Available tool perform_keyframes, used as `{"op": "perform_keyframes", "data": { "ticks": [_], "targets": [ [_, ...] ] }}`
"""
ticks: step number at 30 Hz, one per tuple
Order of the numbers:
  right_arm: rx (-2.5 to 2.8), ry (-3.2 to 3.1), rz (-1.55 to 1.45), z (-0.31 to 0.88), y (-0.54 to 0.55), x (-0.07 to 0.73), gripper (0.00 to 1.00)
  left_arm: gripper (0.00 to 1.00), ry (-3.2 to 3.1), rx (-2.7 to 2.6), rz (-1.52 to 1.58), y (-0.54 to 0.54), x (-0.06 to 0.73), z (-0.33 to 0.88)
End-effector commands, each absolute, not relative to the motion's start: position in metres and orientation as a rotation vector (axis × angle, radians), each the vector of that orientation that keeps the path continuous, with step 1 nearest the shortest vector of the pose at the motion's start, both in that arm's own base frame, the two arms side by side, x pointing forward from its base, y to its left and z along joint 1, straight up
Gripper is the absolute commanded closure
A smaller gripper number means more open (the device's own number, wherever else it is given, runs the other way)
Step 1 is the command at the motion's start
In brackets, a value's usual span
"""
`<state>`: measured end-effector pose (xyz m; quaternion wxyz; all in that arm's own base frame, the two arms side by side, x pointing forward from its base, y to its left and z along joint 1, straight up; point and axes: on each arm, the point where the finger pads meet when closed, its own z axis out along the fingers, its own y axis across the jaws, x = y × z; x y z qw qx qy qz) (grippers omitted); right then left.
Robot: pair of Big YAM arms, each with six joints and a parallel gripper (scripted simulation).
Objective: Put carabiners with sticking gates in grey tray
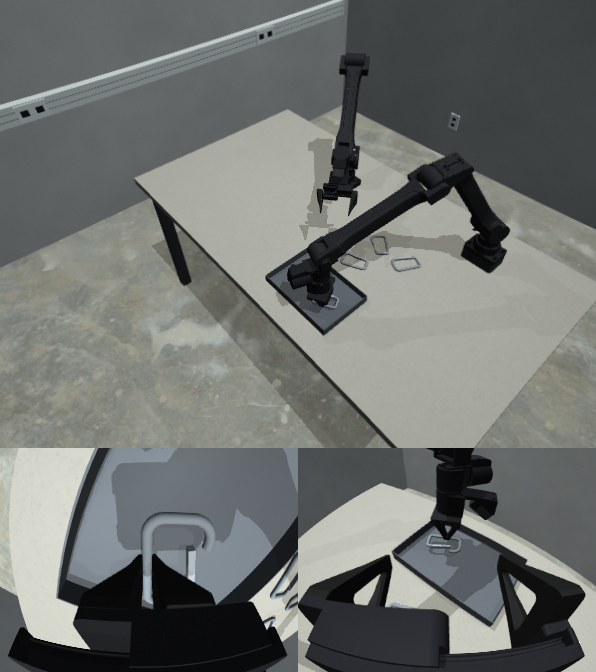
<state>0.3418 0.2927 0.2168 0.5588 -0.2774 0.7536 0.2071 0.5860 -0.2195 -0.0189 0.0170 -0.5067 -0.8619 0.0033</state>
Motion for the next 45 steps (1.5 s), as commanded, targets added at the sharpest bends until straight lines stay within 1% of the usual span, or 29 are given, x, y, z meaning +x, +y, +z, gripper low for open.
{"op": "perform_keyframes", "data": {
  "ticks": [1, 14, 17, 21, 29, 36, 37, 38, 45],
  "targets": [
    [-0.652, 1.756, 0.494, 0.224, 0.295, 0.343, 0.00, 0.99, -2.712, -1.614, -0.008, -0.222, 0.598, -0.008],
    [-0.652, 1.756, 0.494, 0.224, 0.295, 0.343, 0.00, 0.99, -2.718, -1.602, -0.005, -0.223, 0.598, -0.009],
    [-0.652, 1.756, 0.494, 0.224, 0.295, 0.343, 0.00, 0.99, -2.679, -1.579, 0.007, -0.218, 0.585, -0.040],
    [-0.652, 1.756, 0.494, 0.224, 0.295, 0.343, 0.00, 0.99, -2.710, -1.597, -0.003, -0.223, 0.596, -0.021],
    [-0.652, 1.756, 0.494, 0.224, 0.295, 0.343, 0.00, 0.99, -2.710, -1.597, -0.003, -0.223, 0.596, -0.021],
    [-0.652, 1.756, 0.494, 0.224, 0.295, 0.343, 0.00, 0.20, -2.710, -1.597, -0.003, -0.223, 0.596, -0.021],
    [-0.652, 1.756, 0.494, 0.224, 0.295, 0.343, 0.00, 0.18, -2.710, -1.597, -0.003, -0.223, 0.596, -0.021],
    [-0.652, 1.756, 0.494, 0.224, 0.295, 0.343, 0.00, 0.18, -2.737, -1.615, -0.011, -0.225, 0.600, -0.003],
    [-0.652, 1.756, 0.494, 0.224, 0.295, 0.343, 0.00, 0.18, -2.761, -1.638, -0.019, -0.237, 0.607, 0.015]
  ]
}}
